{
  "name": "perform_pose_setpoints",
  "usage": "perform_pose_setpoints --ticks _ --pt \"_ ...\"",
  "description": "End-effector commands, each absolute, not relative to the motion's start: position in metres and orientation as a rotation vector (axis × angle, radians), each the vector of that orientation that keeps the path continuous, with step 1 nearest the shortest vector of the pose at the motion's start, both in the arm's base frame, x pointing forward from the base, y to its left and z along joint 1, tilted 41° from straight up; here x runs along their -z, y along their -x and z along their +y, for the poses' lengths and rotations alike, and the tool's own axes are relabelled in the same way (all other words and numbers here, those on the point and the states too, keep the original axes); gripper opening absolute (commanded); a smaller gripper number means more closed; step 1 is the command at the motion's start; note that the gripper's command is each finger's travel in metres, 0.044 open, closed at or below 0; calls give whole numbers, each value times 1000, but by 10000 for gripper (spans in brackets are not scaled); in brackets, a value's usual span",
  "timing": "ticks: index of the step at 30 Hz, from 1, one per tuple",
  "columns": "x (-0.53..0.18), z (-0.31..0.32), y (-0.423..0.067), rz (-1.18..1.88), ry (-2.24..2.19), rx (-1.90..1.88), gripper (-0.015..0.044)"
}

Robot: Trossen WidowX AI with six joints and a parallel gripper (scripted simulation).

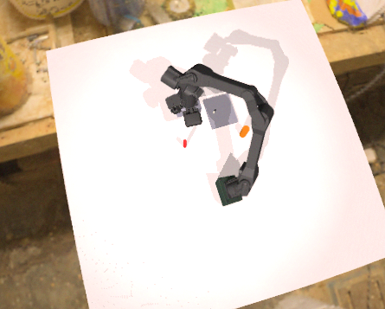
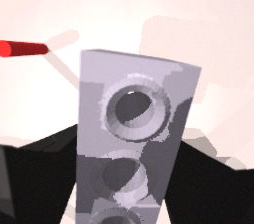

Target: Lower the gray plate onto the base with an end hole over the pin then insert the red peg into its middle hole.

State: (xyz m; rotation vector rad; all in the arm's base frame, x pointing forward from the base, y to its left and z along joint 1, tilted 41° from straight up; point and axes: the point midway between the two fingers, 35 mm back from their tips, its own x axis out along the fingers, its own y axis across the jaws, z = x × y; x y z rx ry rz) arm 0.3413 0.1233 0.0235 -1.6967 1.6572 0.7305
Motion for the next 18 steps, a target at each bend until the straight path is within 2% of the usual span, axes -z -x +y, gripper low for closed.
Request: perform_pose_setpoints --ticks 1,18 --pt "-26 111 -343 1661 1695 -726 0" --pt "-40 57 -352 1659 1657 -682 0"
